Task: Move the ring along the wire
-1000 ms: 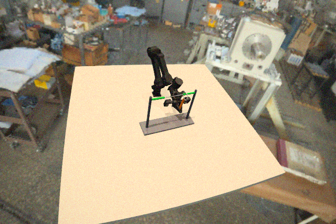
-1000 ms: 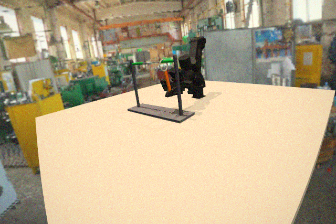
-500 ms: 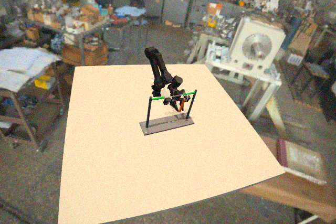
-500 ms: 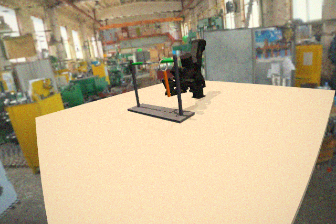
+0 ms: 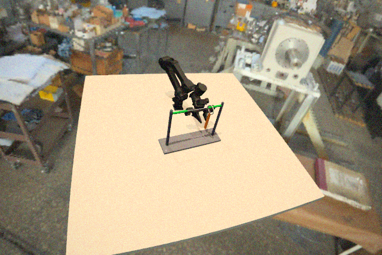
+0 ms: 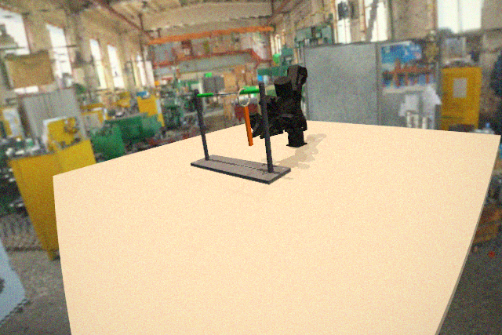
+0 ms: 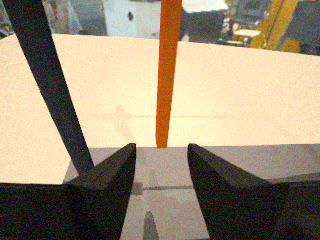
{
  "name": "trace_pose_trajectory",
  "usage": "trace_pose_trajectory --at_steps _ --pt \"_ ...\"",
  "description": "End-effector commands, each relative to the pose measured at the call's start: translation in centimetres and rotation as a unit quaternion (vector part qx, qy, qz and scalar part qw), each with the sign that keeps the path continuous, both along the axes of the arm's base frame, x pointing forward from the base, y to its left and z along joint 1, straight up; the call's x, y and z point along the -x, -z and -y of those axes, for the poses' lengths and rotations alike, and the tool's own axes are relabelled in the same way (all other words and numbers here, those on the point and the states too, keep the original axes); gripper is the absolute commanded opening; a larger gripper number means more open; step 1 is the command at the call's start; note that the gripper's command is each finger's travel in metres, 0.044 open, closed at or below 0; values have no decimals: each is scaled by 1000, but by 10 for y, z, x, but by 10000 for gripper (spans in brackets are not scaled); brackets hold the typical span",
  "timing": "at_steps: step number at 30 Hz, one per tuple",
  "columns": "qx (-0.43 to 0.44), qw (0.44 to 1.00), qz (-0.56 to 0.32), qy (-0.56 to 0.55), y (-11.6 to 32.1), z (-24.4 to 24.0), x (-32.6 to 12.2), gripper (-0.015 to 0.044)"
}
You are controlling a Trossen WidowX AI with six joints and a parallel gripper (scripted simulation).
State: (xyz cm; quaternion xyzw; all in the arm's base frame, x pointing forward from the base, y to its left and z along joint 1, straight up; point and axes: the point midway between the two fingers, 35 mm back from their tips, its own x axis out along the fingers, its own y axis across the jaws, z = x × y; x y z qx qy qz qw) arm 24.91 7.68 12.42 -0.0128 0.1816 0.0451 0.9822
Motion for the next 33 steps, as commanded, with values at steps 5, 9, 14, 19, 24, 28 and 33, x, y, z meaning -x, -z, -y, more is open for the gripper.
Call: trace_pose_trajectory --at_steps 5,9,14,19,24,28,33 --pt "-3 1000 3 3 -4 3 12 160" --pt "-3 1000 3 3 -4 3 12 160" --pt "-3 1000 3 3 -4 3 12 160" --pt "-3 1000 3 3 -4 3 12 160" --pt "-3 1000 3 3 -4 3 12 160" --pt "-3 1000 3 3 -4 3 12 160" --pt "-3 1000 3 3 -4 3 12 160"
